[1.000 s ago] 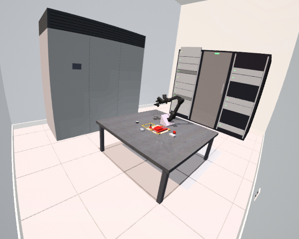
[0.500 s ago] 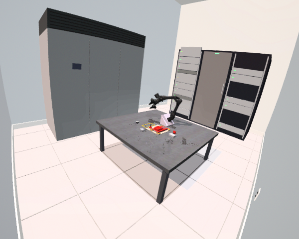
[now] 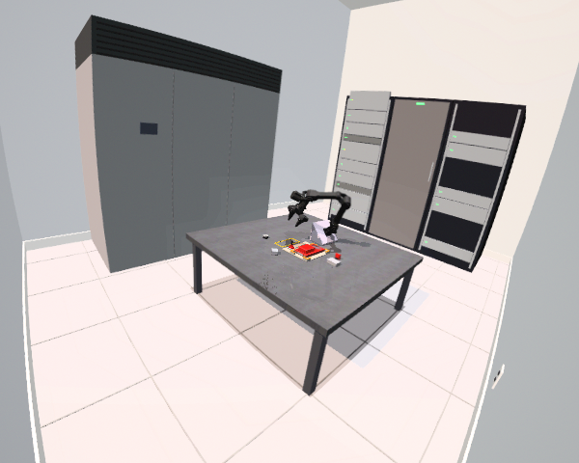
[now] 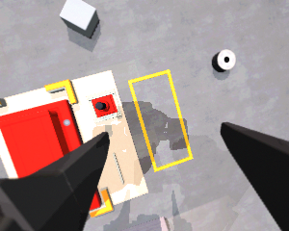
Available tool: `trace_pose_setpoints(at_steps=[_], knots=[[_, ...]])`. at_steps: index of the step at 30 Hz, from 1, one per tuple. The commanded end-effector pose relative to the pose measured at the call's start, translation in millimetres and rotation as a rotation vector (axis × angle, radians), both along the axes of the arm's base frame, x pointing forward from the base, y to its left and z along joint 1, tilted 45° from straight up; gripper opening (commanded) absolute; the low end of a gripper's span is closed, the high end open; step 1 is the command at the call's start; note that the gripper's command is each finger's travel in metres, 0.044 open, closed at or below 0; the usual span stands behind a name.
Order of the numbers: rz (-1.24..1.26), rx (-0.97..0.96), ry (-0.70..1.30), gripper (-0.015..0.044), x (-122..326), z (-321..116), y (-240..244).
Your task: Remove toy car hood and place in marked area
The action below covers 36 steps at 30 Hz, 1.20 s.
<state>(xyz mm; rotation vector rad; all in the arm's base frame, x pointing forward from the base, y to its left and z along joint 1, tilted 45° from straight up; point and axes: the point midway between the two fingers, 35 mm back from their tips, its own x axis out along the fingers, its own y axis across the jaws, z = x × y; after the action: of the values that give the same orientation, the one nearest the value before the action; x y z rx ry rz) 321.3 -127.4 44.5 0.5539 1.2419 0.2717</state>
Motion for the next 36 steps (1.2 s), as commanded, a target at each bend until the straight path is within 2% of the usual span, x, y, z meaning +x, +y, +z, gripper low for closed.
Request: trace_pose_setpoints(at_steps=[1,8,10,36], knots=[[0.103,0.067,0.029,0.044,13,24,49],[0.298,0.184,0.126,0.044,14,67,142],[0.333,0.203,0.147,0.044,7,71,155],[0.337,0.204,0.15,0.044,6,61,167]])
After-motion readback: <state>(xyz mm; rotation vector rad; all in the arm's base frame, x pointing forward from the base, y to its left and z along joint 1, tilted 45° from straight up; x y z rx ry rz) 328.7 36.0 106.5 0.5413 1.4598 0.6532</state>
